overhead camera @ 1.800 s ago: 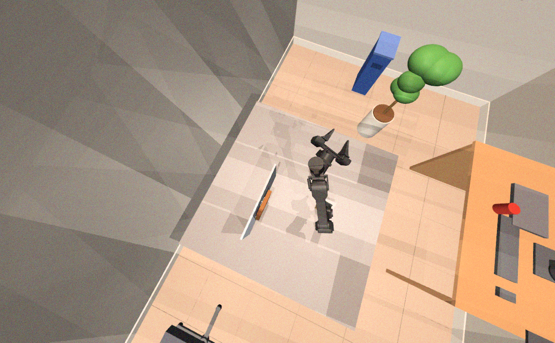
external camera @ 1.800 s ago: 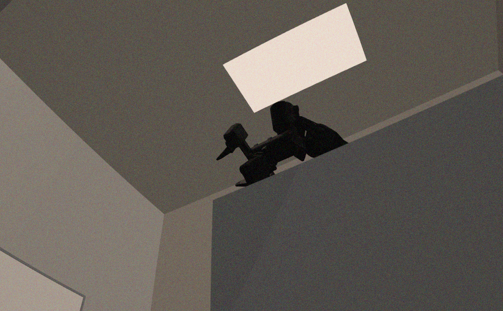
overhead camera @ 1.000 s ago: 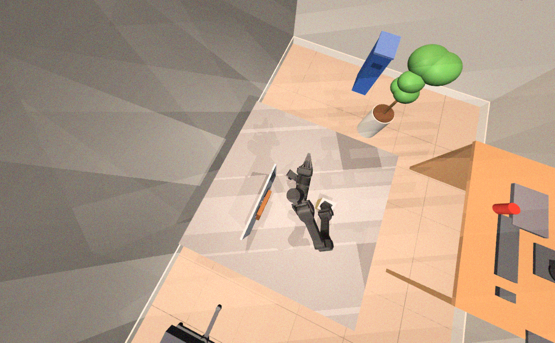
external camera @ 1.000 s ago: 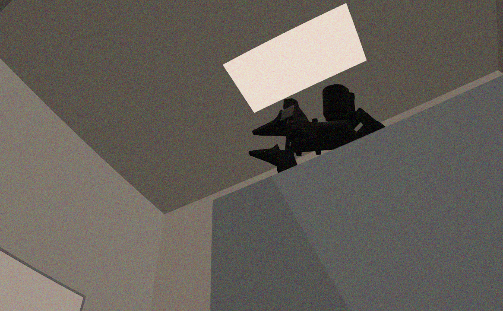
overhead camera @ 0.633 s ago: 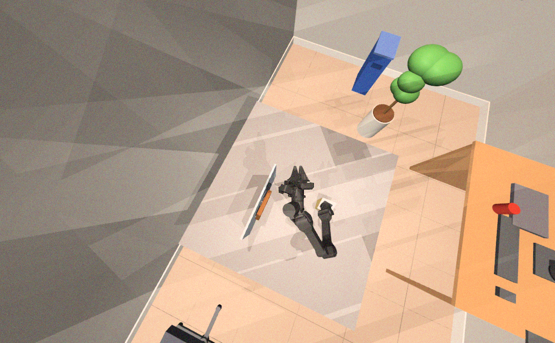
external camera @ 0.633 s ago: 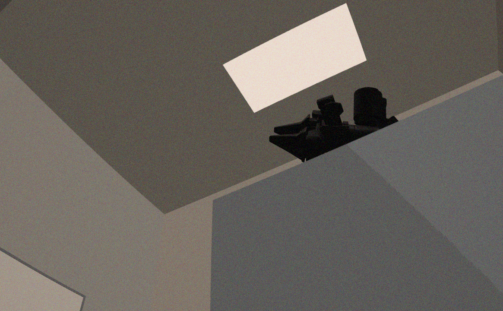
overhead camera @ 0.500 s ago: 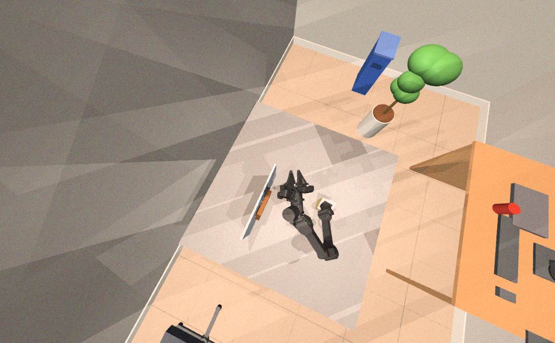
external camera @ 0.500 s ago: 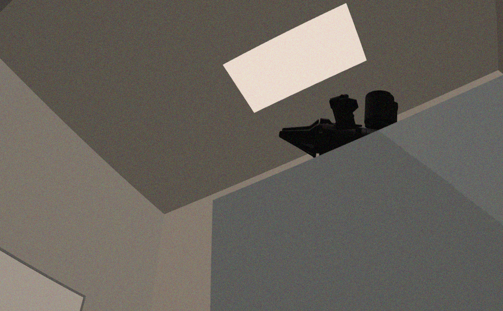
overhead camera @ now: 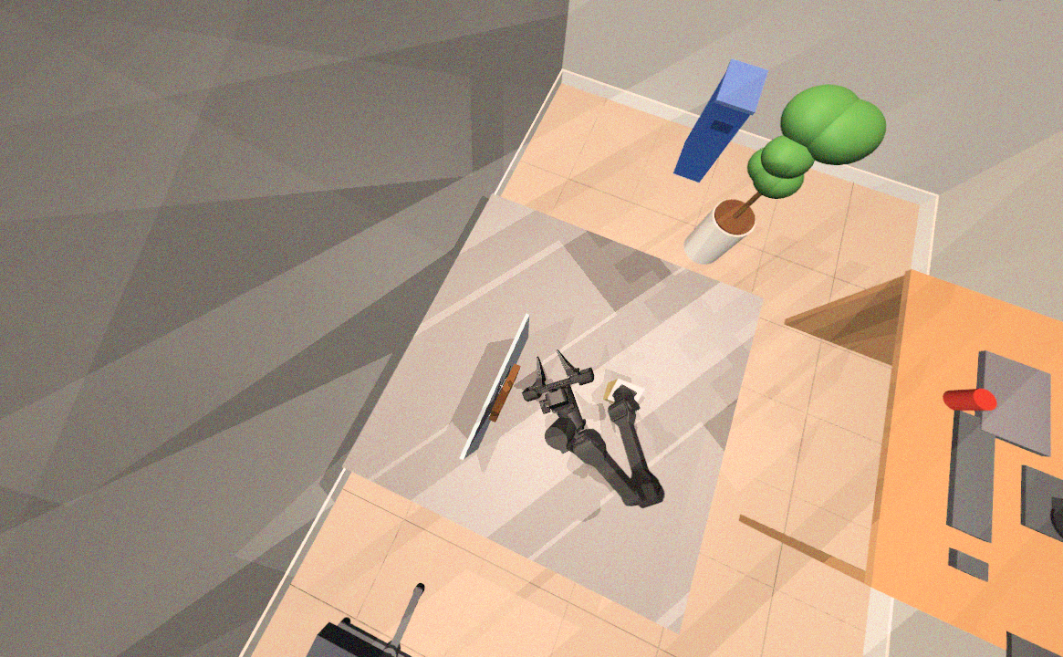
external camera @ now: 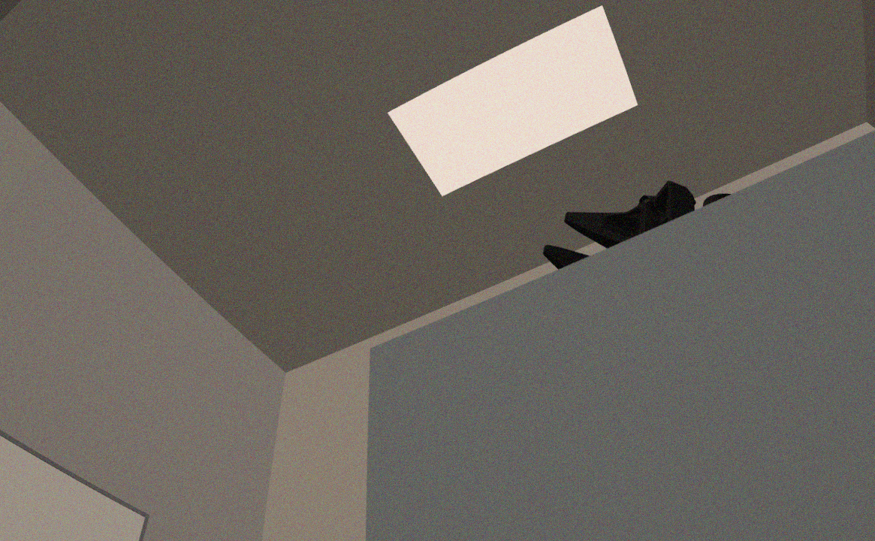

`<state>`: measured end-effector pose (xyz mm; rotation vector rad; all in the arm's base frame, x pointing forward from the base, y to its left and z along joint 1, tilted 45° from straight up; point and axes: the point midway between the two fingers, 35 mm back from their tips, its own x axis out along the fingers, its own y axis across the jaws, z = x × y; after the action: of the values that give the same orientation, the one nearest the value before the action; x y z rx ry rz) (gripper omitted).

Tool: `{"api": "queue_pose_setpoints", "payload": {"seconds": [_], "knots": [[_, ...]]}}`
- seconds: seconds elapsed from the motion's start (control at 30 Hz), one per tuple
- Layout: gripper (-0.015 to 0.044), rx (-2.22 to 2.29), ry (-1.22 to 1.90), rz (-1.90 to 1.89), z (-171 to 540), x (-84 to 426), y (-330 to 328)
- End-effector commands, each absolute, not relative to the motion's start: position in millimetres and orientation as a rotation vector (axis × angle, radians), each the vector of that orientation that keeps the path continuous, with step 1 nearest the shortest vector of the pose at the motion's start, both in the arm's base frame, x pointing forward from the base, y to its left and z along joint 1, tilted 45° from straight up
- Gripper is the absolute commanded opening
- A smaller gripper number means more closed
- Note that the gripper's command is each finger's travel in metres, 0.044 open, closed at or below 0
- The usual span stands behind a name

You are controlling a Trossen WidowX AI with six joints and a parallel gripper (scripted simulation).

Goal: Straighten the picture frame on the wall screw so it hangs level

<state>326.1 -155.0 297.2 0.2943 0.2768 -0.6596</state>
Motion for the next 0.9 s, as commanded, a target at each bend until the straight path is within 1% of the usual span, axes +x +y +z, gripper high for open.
{"api": "queue_pose_setpoints", "payload": {"seconds": [0.0, 0.43, 0.87], "knots": [[0.026, 0.997, 0.038, -0.467, 290.1, 303.8, -84.6], [0.026, 1.766, -0.011, -0.224, 265.6, 274.6, -22.5], [0.026, 2.53, 0.159, -0.011, 232.5, 243.7, 29.3]]}}
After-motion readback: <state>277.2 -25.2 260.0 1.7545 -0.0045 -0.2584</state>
